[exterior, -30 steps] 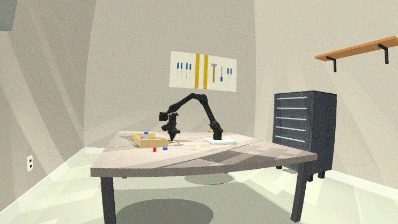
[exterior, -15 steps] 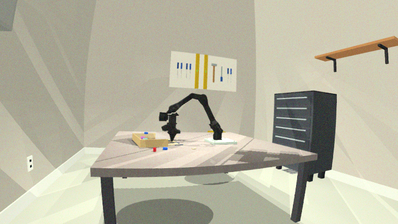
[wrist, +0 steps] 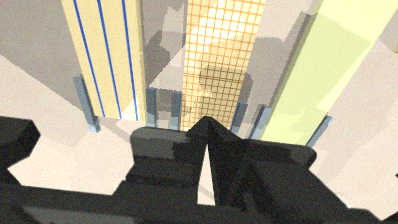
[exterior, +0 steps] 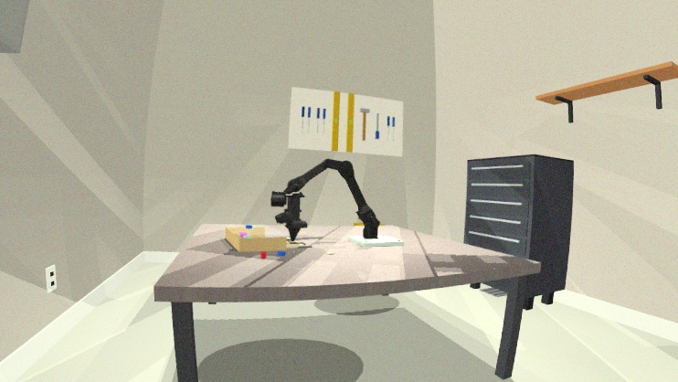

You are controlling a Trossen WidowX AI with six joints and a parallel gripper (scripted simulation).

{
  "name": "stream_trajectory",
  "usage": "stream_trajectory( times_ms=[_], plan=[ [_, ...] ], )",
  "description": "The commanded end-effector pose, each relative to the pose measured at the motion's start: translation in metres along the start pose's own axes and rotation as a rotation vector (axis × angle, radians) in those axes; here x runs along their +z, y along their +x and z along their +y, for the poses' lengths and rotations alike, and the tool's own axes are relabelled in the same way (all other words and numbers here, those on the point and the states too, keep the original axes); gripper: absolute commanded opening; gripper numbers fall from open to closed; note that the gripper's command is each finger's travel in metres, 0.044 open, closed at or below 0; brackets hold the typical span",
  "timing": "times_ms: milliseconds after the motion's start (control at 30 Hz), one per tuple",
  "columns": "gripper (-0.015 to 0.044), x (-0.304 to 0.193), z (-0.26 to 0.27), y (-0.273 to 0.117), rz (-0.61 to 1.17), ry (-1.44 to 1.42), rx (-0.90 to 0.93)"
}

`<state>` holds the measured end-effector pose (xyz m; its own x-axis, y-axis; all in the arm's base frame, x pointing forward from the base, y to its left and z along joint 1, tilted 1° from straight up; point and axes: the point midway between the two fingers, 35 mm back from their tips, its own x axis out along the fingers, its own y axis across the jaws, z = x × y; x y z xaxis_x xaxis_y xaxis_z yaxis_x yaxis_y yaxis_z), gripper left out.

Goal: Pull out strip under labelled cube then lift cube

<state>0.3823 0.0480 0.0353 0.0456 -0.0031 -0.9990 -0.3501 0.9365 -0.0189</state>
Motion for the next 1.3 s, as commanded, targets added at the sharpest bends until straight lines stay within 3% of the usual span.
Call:
stream_trajectory(
  times_ms=[0,1267],
  plan=[
    [0.0,-0.0002,0.0005,0.0017,0.0,-0.004,0.003],
    [0.0,-0.0083,0.0004,0.0049,0.001,-0.004,0.003]
  ],
)
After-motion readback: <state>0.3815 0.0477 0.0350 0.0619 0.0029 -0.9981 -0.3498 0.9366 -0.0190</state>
